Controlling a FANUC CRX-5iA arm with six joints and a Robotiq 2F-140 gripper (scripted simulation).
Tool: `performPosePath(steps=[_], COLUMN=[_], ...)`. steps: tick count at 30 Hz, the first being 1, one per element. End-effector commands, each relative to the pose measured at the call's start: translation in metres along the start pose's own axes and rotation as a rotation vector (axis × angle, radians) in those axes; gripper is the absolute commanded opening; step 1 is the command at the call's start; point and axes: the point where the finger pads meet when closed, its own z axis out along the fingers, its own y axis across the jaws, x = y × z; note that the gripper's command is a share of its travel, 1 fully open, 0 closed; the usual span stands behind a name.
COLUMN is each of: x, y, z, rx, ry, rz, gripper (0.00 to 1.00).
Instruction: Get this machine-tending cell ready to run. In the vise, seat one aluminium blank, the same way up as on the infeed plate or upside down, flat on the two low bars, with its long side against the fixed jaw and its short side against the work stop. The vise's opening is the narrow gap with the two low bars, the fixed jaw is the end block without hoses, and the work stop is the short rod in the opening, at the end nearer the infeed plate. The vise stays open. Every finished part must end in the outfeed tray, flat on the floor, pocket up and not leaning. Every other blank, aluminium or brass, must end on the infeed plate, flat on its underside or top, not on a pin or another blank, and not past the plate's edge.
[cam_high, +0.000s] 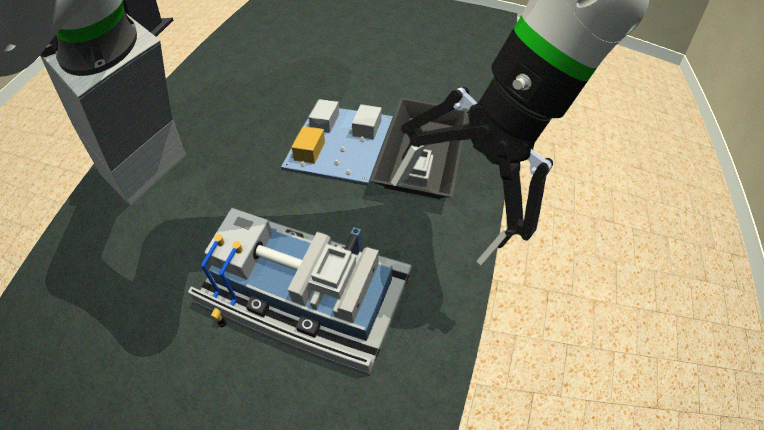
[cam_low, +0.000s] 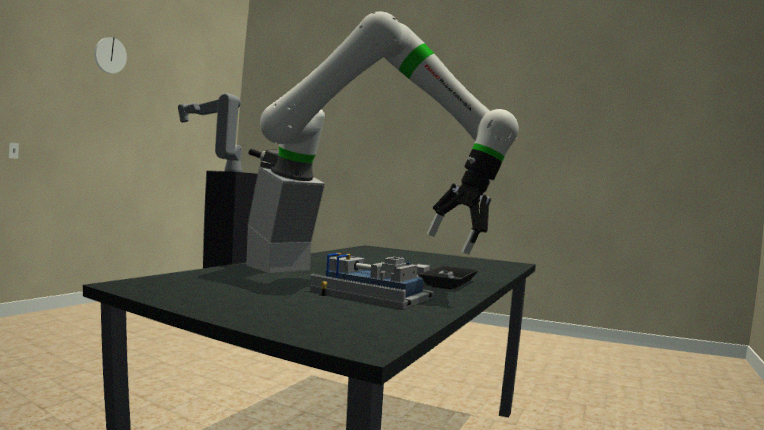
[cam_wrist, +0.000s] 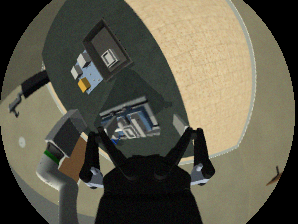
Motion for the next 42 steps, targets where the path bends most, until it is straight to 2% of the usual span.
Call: performPosePath(steps=[1,20,22,27,29,31,34,35,37,38,40,41,42], x=[0.000,0.001,0.004,0.014,0.015,0.017,0.017,0.018,0.018,0.017,0.017,0.015,0.015], y=[0.000,-0.003,-0.014,-0.063,-0.065,-0.092,-0.099,-0.120,-0.124,-0.143,-0.145,-0.164,-0.167], z=[0.000,-0.002,-0.006,-0.019,-0.019,-0.023,-0.023,-0.023,-0.023,-0.022,-0.022,-0.019,-0.019], rx=[0.000,-0.006,-0.022,-0.090,-0.092,-0.125,-0.133,-0.156,-0.160,-0.179,-0.181,-0.199,-0.201], ry=[0.000,0.002,0.007,0.036,0.037,0.057,0.062,0.079,0.082,0.098,0.100,0.117,0.120], rz=[0.000,-0.004,-0.018,-0.080,-0.082,-0.117,-0.127,-0.153,-0.158,-0.183,-0.186,-0.211,-0.214], gripper=[1.00,1.00,1.00,1.00,1.00,1.00,1.00,1.00,1.00,1.00,1.00,1.00,1.00])
